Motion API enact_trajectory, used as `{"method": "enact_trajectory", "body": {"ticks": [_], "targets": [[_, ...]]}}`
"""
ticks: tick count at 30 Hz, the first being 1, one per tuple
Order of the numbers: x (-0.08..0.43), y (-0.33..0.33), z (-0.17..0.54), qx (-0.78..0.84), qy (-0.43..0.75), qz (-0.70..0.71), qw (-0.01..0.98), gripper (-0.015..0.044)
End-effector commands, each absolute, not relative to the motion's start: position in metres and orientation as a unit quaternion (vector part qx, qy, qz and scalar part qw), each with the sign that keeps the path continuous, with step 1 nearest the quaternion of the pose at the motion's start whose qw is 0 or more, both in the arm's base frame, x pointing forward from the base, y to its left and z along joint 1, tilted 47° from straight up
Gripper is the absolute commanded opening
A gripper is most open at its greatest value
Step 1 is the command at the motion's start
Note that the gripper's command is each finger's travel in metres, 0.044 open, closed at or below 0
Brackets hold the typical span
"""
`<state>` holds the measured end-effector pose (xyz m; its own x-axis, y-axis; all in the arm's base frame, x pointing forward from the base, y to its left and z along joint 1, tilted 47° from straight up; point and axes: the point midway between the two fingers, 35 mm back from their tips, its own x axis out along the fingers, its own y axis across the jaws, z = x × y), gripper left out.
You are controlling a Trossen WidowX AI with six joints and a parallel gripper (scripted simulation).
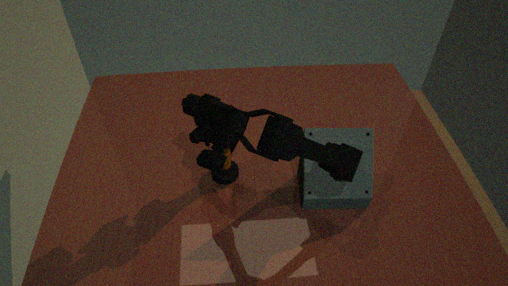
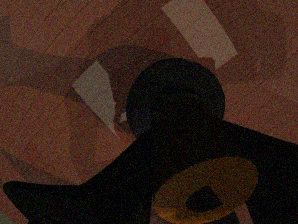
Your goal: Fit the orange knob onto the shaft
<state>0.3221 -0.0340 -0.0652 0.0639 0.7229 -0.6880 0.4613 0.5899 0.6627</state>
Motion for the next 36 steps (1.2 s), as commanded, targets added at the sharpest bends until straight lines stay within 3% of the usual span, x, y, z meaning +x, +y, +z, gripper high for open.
{"method": "enact_trajectory", "body": {"ticks": [1,7,24,31,36], "targets": [[0.322,-0.034,-0.065,0.439,0.675,0.112,0.583,0.0000],[0.322,-0.034,-0.065,0.439,0.675,0.112,0.583,0.0000],[0.322,-0.034,-0.065,0.439,0.675,0.112,0.583,0.0440],[0.322,-0.037,-0.063,0.439,0.674,0.112,0.583,0.0440],[0.318,-0.097,-0.009,0.437,0.674,0.109,0.585,0.0440]]}}
